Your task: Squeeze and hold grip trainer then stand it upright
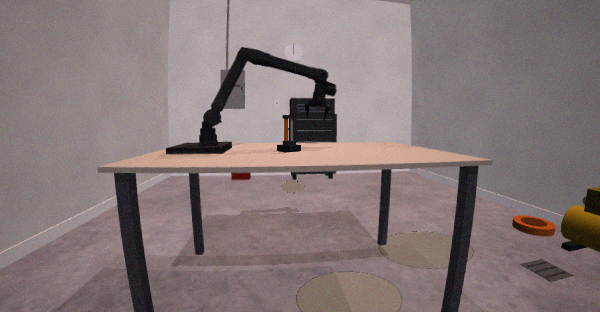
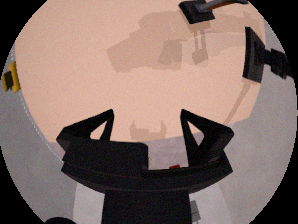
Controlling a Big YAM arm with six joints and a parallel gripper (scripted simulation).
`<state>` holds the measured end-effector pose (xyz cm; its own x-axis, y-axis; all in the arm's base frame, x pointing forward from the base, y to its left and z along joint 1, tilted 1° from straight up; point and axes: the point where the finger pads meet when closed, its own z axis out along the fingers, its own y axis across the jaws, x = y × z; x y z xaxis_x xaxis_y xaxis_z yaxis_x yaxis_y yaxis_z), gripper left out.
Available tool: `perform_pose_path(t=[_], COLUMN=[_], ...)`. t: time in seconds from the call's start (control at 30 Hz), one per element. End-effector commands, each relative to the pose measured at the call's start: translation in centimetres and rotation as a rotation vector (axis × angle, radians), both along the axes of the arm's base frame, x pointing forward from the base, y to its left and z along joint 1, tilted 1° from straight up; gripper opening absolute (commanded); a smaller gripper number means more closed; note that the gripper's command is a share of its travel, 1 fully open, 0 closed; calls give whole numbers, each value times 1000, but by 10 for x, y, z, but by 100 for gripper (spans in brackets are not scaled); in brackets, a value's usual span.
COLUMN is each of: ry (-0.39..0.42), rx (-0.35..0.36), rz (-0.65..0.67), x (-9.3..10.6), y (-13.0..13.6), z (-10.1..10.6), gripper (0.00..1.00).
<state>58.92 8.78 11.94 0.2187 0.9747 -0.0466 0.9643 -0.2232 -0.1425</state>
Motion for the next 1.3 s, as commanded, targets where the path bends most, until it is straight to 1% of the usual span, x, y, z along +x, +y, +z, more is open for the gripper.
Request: perform_pose_path(t=[0.0,0.13,0.37,0.5,0.57,0.63,0.7,0.8,0.93,0.97,1.03,1.07,1.27], ry=[-122,-153,-182,-183,-183,-182,-180,-177,-173,-194,-203,-203,-203], rx=[6,-172,-507,-666,-666,-727,-773,-815,-832,-831,-830,-829,-829], rz=[78,198,405,492,492,523,546,566,566,556,552,552,552], x=[-5,-48,-137,-183,-183,-200,-214,-226,-231,-224,-220,-220,-220], y=[11,-14,-65,-90,-90,-100,-107,-114,-119,-117,-116,-116,-116], z=[45,39,27,22,22,20,18,17,16,24,27,27,27], gripper=[100,100,100,100,100,100,100,100,100,100,100,76,76])
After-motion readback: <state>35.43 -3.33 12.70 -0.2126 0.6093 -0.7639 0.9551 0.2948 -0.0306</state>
